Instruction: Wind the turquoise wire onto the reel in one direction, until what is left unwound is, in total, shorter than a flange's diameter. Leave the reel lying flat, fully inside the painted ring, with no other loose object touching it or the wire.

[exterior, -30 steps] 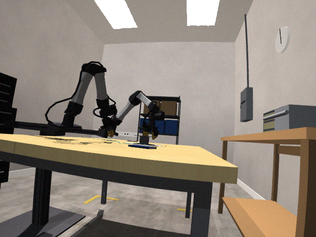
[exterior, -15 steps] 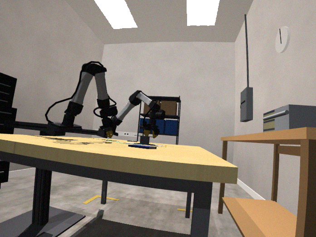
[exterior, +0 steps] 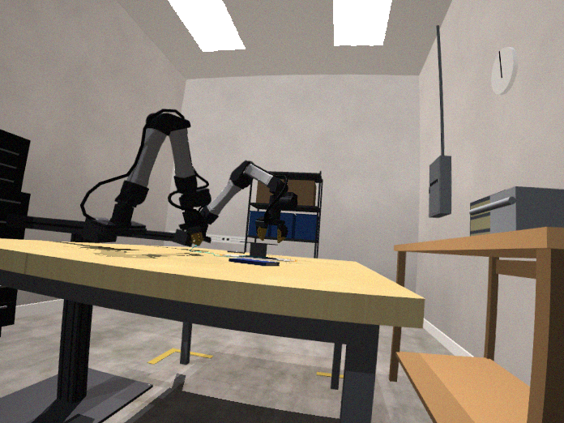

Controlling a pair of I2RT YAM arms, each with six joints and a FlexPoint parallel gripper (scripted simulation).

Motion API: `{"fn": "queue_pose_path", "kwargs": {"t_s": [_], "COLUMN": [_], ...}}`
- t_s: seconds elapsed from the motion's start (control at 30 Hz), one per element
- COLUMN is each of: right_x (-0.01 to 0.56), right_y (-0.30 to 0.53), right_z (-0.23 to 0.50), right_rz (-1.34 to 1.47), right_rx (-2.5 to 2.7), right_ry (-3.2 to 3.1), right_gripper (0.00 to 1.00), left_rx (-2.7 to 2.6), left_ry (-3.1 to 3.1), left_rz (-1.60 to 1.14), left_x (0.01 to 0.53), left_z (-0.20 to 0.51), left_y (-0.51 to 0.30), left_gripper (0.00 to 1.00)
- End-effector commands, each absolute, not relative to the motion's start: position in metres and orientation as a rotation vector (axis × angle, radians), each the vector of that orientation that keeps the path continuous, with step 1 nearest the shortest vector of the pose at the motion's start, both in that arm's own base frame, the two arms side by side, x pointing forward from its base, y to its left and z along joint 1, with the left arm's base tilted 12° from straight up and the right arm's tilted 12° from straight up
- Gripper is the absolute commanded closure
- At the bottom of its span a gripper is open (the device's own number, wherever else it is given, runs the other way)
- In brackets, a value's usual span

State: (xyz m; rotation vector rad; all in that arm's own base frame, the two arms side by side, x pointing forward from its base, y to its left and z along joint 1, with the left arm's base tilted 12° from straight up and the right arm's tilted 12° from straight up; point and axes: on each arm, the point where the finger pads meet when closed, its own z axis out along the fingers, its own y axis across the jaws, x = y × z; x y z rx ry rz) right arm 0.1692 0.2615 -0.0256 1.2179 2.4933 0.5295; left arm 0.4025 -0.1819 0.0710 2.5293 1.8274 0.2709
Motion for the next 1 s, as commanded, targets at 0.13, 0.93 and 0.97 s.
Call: {"fn": "queue_pose_path", "kwargs": {"t_s": [0.13, 0.93, 0.97], "right_x": [0.172, 0.171, 0.171], "right_y": [0.270, 0.266, 0.266], "right_z": [-0.020, -0.026, -0.026], "right_rz": [0.559, 0.559, 0.559], "right_rx": [1.224, 1.225, 1.225], "right_ry": [2.492, 2.492, 2.492], "right_gripper": [1.00, 1.00, 1.00], "left_rx": [1.846, 0.018, -0.068], "left_ry": [2.409, 3.054, 3.048], "left_rz": [0.270, 0.080, 0.072], "left_x": [0.402, 0.298, 0.299], "left_z": [0.102, 0.061, 0.061], "left_y": [-0.134, -0.164, -0.164], "left_gripper": [0.18, 0.18, 0.18]}}
